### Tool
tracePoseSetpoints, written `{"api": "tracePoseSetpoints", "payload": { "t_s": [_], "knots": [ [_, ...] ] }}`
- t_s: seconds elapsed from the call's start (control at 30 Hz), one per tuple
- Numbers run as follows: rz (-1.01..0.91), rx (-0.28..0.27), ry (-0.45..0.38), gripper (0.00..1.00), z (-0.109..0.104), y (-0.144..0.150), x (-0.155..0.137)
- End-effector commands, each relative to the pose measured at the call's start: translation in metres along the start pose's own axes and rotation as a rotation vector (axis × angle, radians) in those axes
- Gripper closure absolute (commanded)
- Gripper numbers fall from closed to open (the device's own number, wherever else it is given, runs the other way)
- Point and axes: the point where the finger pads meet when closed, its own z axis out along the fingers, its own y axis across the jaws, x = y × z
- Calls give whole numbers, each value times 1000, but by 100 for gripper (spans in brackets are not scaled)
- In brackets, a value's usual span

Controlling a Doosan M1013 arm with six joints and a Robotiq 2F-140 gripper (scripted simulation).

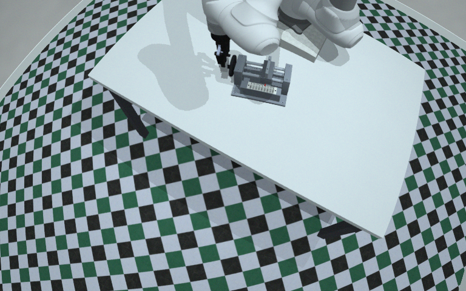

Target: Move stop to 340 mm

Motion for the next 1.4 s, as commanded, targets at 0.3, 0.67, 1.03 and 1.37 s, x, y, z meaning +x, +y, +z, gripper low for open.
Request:
{"api": "tracePoseSetpoints", "payload": {
  "t_s": [0.3, 0.67, 1.03, 1.37],
  "knots": [
    [1, 1, 0, 96, 1, -21, 0],
    [1, 1, 0, 96, -19, -40, 0],
    [1, 1, 0, 96, -34, -40, 0],
    [1, 1, 0, 96, -44, -36, 0]
  ]
}}
